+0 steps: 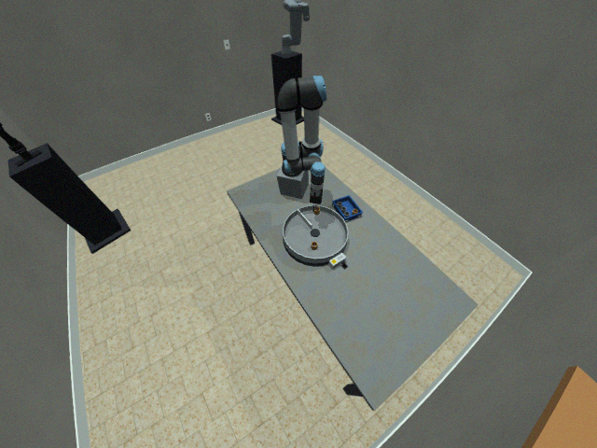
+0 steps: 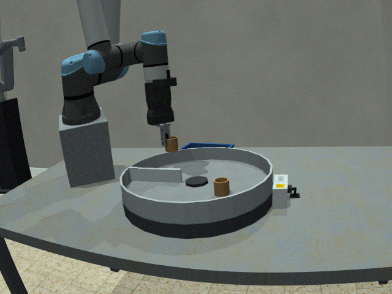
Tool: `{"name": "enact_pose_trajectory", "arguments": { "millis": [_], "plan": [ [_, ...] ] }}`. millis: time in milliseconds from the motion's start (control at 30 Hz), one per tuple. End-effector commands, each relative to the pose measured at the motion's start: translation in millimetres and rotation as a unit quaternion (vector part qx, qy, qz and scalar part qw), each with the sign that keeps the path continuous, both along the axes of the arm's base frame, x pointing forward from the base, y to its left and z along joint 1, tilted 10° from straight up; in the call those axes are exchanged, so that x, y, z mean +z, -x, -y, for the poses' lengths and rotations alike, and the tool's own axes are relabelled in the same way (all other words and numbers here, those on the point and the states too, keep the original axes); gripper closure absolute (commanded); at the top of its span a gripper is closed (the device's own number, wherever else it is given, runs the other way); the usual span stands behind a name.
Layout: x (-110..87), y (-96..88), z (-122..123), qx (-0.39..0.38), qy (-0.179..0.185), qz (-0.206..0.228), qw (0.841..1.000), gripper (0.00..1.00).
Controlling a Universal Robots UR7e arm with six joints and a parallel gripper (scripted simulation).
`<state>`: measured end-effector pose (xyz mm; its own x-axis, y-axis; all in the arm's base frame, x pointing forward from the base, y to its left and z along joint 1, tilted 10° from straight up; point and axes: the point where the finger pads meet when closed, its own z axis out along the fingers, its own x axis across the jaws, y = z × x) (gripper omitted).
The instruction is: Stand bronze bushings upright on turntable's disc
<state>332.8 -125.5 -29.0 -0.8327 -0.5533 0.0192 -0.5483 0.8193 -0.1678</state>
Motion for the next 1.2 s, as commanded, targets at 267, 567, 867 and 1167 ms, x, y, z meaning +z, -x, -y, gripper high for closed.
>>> {"name": "enact_pose_trajectory", "arguments": {
  "millis": [267,567,867,1167],
  "plan": [
    [1.5,2.9,9.9,0.0,0.0,0.001,1.0,1.0],
    [1.6,3.0,10.3,0.0,0.0,0.001,1.0,1.0],
    [1.6,3.0,10.3,0.0,0.0,0.001,1.0,1.0],
    [1.6,3.0,10.3,0.0,0.0,0.001,1.0,1.0]
  ]
}}
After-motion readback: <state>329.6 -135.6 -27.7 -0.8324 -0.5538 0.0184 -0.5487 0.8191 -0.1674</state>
